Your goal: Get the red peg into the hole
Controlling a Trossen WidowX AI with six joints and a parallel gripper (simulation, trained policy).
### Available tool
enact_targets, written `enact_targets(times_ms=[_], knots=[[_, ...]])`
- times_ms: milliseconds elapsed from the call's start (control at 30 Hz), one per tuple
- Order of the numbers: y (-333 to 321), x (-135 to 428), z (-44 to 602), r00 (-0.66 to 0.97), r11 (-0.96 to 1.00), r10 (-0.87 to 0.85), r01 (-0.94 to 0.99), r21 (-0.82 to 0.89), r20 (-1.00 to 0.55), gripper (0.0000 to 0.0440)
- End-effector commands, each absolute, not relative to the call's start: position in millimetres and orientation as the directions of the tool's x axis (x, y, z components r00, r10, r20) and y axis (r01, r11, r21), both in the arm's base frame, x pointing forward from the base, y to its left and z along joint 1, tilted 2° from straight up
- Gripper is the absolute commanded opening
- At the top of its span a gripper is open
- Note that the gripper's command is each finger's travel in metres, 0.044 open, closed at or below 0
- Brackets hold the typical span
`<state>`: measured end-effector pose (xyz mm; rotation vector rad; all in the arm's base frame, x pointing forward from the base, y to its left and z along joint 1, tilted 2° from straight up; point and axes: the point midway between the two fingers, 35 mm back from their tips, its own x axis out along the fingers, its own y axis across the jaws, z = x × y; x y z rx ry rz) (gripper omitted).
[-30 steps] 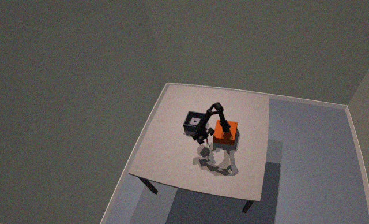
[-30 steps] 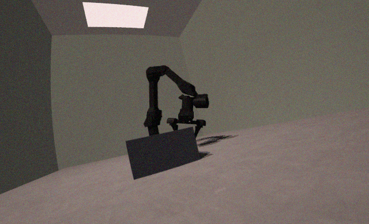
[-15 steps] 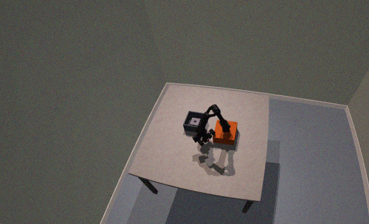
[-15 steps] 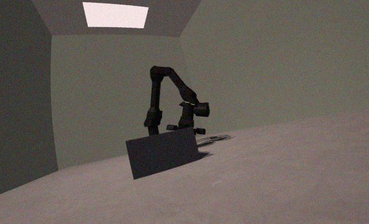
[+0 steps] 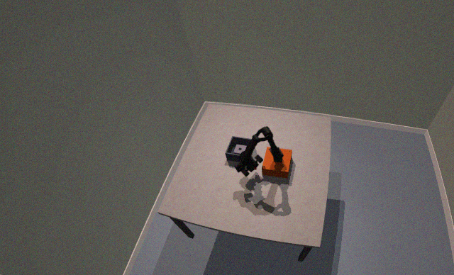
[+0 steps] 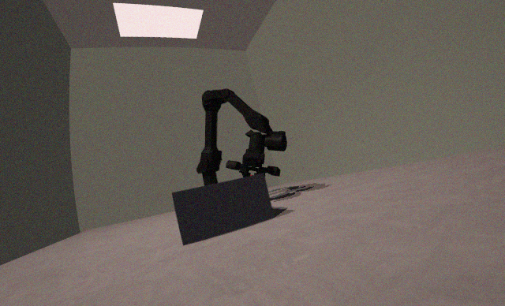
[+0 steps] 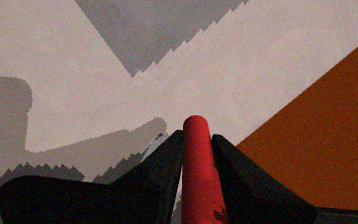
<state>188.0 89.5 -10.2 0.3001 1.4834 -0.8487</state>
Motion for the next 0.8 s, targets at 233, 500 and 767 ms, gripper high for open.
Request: enact_targets(times_ms=[233, 500, 767], knots=[[78.1, 206.5, 28.1, -0.085, 0.682, -0.346, 0.661, -0.313, -0.934, 0.0], [65.9, 228.6, 58.0, -0.047, 0.647, -0.359, 0.707, -0.285, -0.932, 0.0], [42.8, 253.0, 77.6, -0.02, 0.585, -0.367, 0.772, -0.247, -0.93, 0.0]])
